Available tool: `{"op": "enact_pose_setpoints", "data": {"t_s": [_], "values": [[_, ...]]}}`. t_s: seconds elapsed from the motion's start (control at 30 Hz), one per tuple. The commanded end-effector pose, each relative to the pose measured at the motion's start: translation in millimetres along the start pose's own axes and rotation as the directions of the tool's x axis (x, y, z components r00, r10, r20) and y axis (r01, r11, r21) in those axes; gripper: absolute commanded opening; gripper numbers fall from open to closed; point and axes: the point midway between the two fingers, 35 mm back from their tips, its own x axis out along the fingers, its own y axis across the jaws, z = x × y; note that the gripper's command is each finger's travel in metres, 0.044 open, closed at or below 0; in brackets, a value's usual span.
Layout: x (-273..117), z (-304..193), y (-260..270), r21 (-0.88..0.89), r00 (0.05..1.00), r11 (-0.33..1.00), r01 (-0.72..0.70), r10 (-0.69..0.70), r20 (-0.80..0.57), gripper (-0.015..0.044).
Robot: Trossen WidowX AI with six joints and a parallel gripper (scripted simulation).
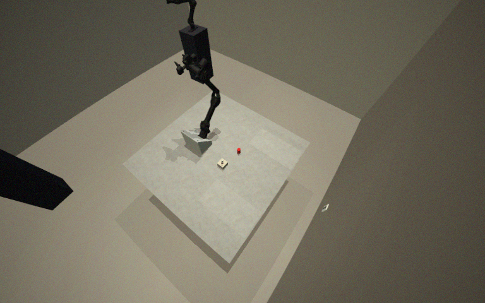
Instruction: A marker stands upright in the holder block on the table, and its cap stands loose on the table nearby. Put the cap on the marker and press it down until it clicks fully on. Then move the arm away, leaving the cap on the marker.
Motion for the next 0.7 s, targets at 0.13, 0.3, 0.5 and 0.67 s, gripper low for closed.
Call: {"op": "enact_pose_setpoints", "data": {"t_s": [0.13,0.3,0.5,0.67], "values": [[-23.6,18.7,30.0,-0.022,0.992,0.996,-0.086,0.087,0.094,0.0269],[-58.0,51.1,75.1,-0.125,0.94,0.97,-0.208,0.234,0.249,0.0255],[-120.6,81.1,120.3,-0.241,0.815,0.911,-0.334,0.408,0.412,0.0255],[-169.6,94.4,151.7,-0.349,0.69,0.848,-0.4,0.528,0.494,0.0255]]}}
